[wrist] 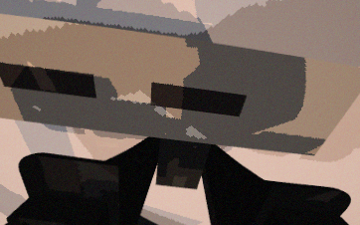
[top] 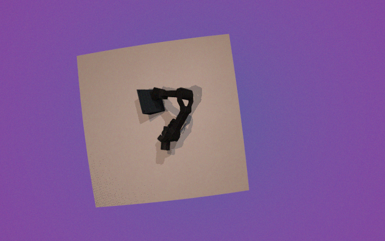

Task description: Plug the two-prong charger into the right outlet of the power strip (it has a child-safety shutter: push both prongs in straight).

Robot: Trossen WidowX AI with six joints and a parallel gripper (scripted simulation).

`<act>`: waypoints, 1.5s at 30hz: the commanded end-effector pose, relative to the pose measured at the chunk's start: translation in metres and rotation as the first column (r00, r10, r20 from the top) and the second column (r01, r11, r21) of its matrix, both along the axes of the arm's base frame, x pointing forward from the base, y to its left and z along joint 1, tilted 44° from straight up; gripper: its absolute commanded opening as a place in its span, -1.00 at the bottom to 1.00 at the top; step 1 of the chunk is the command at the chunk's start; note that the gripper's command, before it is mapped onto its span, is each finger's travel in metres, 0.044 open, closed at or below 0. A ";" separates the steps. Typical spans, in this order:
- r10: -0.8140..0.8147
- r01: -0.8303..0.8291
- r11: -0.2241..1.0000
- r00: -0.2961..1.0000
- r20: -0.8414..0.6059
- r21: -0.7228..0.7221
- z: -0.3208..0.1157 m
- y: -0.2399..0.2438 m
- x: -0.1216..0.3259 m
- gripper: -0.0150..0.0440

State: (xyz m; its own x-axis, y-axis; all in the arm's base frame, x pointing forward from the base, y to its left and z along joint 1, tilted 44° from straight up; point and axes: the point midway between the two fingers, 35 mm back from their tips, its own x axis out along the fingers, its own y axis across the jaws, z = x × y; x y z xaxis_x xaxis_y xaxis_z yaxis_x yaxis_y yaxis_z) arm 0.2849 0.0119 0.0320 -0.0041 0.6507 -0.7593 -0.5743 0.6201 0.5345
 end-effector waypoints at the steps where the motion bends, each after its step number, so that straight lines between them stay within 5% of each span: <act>1: -0.001 0.000 1.000 1.000 0.022 0.013 0.004 0.001 0.005 -0.49; 28: 0.002 -0.002 1.000 1.000 0.000 -0.001 0.001 0.000 0.000 -0.49; 45: 0.002 -0.002 1.000 1.000 0.000 -0.001 0.001 0.000 0.000 1.00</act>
